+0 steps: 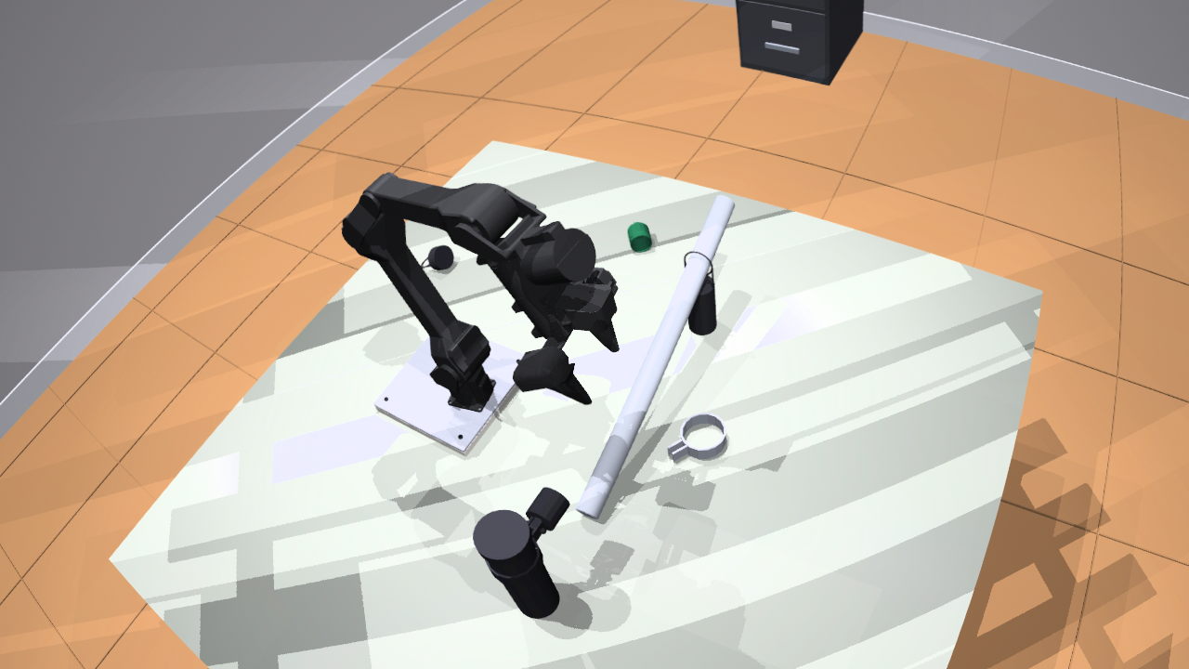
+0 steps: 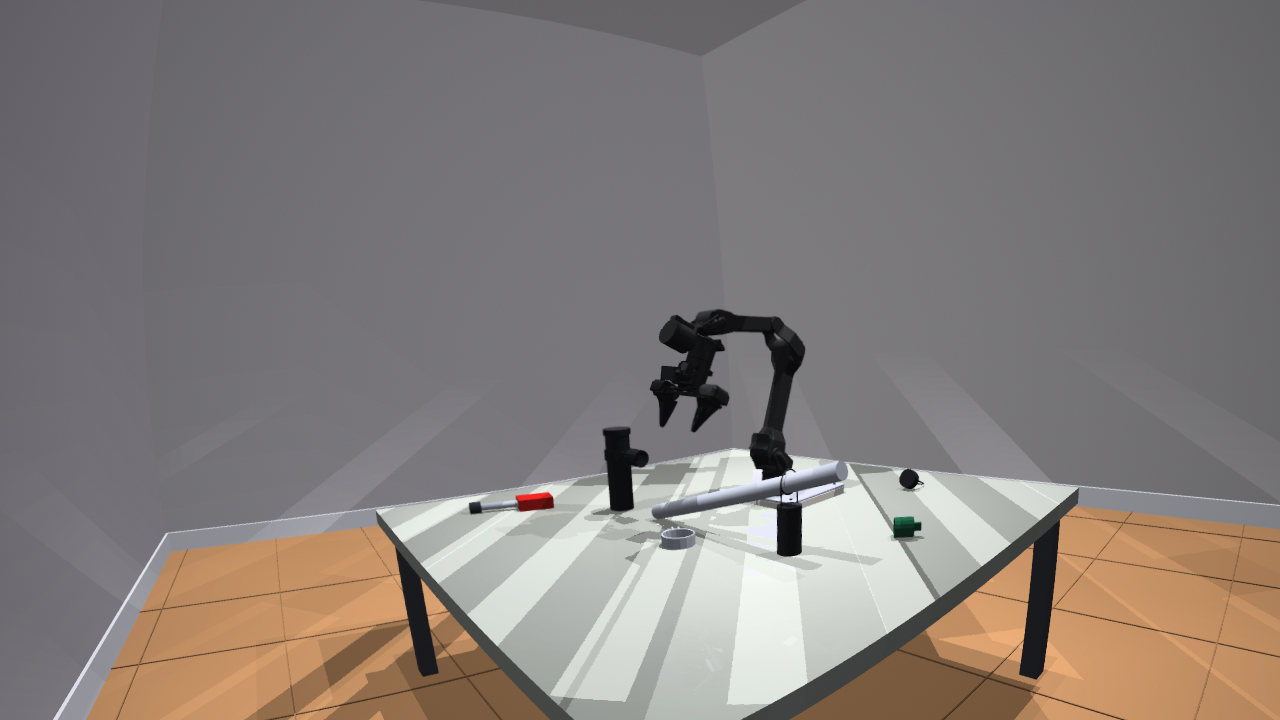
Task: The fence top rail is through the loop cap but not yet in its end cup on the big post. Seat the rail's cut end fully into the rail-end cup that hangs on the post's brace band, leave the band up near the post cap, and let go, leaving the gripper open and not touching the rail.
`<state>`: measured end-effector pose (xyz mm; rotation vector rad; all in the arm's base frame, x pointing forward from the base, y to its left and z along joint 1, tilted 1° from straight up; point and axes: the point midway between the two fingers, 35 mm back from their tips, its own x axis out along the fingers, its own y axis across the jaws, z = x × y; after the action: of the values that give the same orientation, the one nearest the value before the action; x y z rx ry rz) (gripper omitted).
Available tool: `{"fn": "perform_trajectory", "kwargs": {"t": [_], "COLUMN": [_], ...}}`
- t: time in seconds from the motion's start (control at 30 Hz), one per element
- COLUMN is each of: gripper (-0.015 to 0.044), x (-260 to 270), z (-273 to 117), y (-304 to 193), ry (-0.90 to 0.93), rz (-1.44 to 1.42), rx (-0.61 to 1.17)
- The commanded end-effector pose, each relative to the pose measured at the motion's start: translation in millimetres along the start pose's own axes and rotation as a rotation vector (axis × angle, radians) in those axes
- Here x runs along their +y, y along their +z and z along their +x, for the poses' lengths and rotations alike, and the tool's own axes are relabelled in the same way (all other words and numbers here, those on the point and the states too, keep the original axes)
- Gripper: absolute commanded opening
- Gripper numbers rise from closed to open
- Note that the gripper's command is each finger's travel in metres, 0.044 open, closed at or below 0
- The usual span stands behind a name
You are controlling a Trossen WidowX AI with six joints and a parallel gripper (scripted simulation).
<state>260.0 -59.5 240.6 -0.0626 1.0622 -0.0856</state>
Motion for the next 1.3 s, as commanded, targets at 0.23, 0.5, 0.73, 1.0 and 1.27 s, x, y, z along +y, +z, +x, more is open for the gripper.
{"fn": "perform_trajectory", "kwargs": {"t": [0.23, 0.5, 0.73, 1.0, 1.27], "gripper": [0.044, 0.044, 0.044, 0.044, 0.044], "x": [10, 24, 39, 42, 42], "z": [-19, 26, 69, 77, 82], "y": [3, -2, -14, -17, -19], "ry": [-0.016, 0.089, 0.331, 0.399, 0.399], "rz": [0.133, -0.549, -1.259, -1.404, -1.404], "rx": [-0.022, 0.181, 0.318, 0.333, 0.333]}}
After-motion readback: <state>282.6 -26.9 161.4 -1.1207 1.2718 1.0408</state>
